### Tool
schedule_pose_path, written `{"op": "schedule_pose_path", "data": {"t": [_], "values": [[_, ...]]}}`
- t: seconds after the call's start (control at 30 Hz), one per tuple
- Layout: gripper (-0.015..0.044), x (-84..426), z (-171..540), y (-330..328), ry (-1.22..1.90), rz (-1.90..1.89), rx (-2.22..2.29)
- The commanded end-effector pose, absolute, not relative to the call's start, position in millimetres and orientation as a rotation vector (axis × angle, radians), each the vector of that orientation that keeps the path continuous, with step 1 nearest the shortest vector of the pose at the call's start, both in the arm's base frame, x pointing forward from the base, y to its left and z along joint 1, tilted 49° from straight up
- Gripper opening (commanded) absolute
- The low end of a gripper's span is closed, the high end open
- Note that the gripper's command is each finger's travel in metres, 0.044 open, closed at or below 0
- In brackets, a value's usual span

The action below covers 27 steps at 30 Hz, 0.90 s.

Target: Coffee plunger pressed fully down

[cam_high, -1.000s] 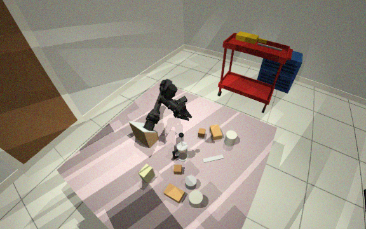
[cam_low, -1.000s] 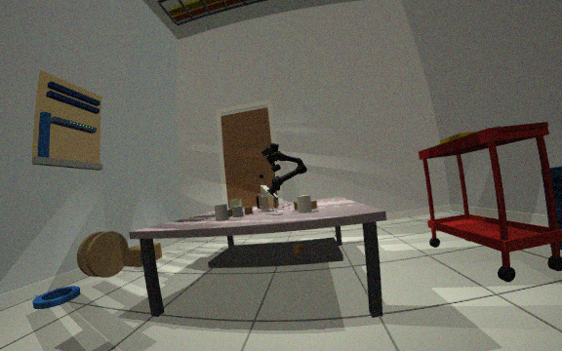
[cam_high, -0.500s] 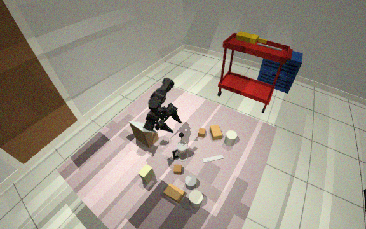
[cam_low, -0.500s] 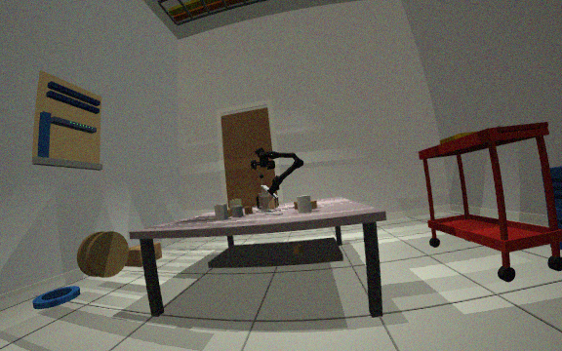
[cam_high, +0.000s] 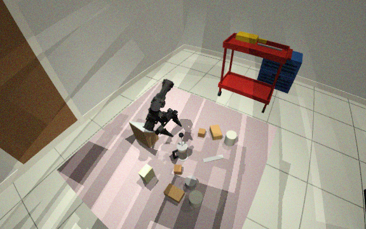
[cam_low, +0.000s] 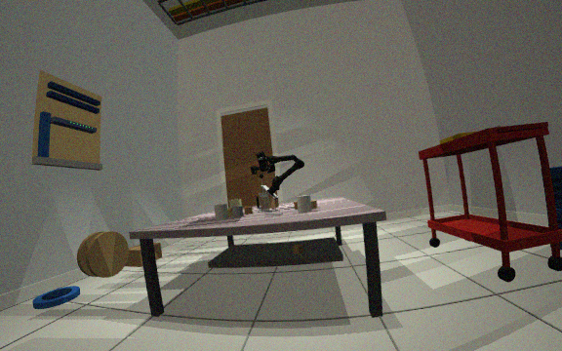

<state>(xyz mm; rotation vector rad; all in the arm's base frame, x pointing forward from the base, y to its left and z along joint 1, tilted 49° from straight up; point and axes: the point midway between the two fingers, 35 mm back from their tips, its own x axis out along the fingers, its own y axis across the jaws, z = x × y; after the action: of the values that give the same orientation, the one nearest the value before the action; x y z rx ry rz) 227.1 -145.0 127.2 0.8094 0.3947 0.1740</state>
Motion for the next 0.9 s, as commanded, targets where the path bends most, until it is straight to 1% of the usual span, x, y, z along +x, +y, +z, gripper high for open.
{"op": "schedule_pose_path", "data": {"t": [0.0,0.7,0.87], "values": [[0.044,231.9,122.5,-141.9,0.405,0.173,0.818],[0.044,260.2,116.9,-130.8,0.393,0.176,0.82],[0.0309,260.2,116.9,-130.8,0.393,0.176,0.82]]}}
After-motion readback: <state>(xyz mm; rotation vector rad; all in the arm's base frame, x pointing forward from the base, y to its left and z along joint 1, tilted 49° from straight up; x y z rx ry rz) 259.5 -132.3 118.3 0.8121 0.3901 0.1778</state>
